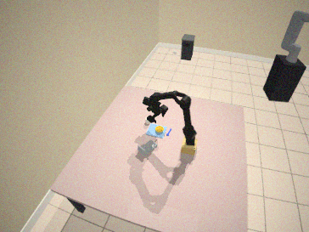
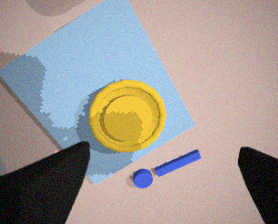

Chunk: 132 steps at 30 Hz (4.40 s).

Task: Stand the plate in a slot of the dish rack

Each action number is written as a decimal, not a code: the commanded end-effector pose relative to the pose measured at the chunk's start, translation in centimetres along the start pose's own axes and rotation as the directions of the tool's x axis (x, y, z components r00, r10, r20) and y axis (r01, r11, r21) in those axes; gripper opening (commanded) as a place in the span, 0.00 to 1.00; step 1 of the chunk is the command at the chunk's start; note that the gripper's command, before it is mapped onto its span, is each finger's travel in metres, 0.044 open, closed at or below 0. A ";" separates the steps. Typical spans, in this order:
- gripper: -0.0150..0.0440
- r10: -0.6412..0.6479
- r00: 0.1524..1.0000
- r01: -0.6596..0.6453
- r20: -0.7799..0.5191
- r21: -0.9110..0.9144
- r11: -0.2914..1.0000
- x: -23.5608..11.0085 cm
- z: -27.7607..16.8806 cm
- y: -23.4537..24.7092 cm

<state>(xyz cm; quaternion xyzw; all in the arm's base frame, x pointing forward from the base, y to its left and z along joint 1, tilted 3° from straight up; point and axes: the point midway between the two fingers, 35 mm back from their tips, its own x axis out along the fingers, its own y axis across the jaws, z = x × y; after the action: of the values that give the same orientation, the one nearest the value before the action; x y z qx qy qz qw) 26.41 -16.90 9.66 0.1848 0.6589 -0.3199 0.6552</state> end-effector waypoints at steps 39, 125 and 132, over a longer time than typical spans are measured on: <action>0.93 0.193 0.981 -0.157 0.020 -0.504 0.849 6.8 -1.3 1.5; 0.25 0.196 0.980 -0.168 0.020 -0.434 0.885 -7.7 -1.5 1.5; 0.25 0.202 0.979 -0.195 0.014 -0.217 0.957 -8.6 -6.5 7.0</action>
<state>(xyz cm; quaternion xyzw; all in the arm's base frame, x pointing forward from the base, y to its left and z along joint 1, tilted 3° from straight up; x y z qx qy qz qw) 27.24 -8.97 16.37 0.1368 0.6674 -0.1477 0.7170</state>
